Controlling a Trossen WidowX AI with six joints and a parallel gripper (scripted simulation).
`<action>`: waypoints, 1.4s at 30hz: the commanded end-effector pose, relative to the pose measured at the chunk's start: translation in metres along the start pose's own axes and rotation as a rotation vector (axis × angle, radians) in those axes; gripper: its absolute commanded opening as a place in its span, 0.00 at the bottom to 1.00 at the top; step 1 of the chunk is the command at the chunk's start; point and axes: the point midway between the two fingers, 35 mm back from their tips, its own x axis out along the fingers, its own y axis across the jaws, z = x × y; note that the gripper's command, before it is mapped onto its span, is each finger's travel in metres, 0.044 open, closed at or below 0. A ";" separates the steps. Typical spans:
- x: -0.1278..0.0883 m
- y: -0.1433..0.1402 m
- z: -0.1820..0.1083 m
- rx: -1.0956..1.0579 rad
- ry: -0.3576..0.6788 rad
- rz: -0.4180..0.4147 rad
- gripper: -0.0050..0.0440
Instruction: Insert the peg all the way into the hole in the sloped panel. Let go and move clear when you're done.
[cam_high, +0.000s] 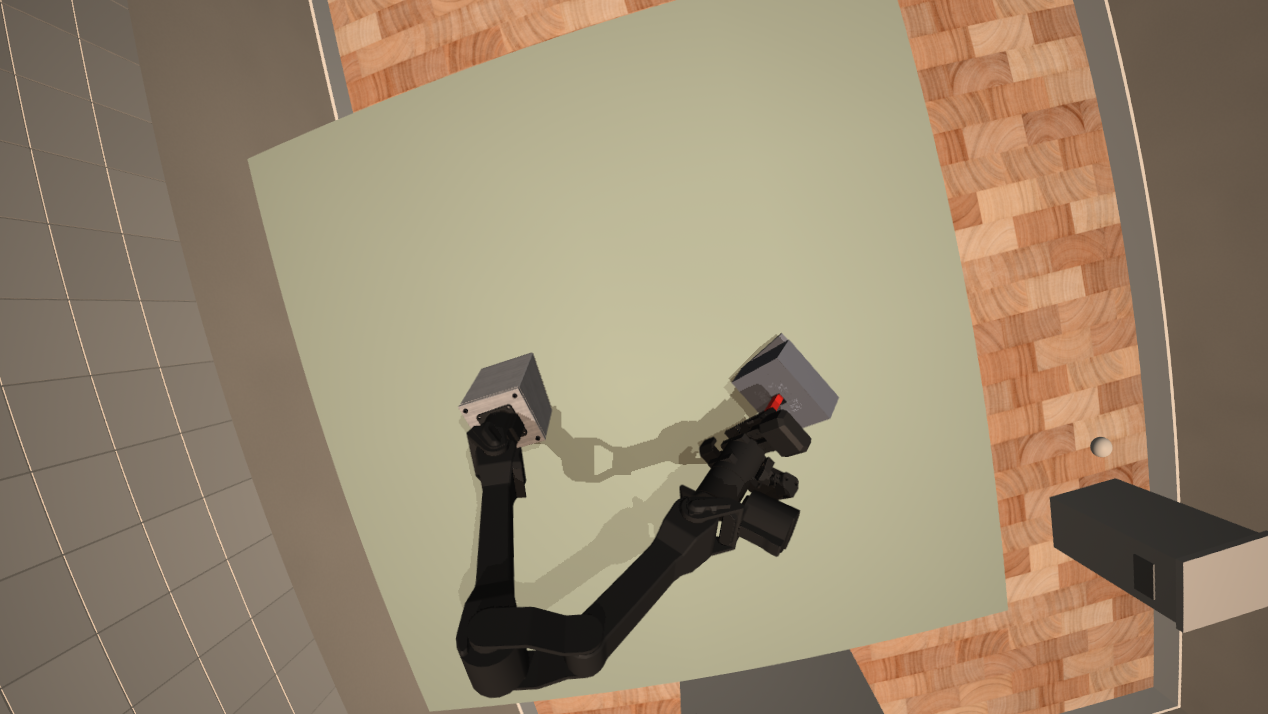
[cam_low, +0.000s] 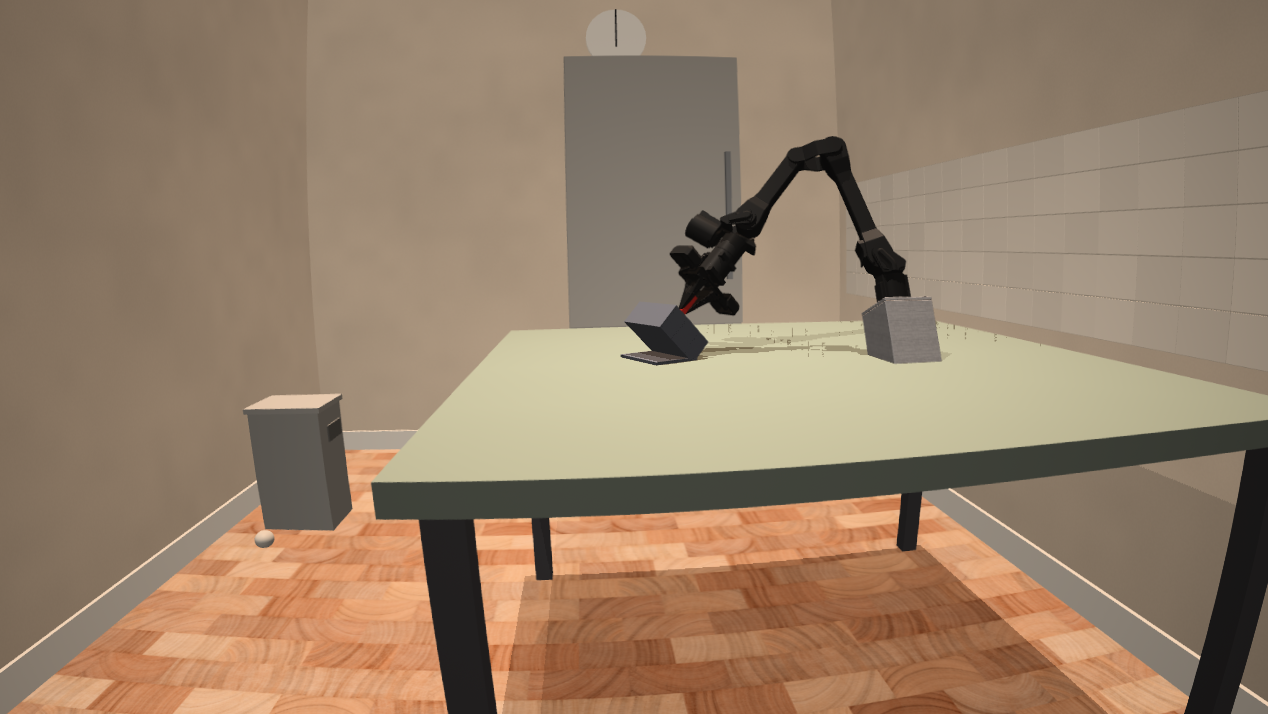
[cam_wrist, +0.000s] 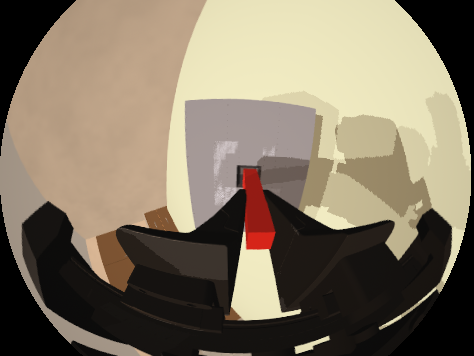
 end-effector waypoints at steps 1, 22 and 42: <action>-0.002 0.004 0.003 -0.002 -0.011 0.007 0.10; 0.001 0.004 0.003 -0.002 -0.011 0.007 0.10; 0.003 0.004 0.003 -0.002 -0.011 0.007 0.10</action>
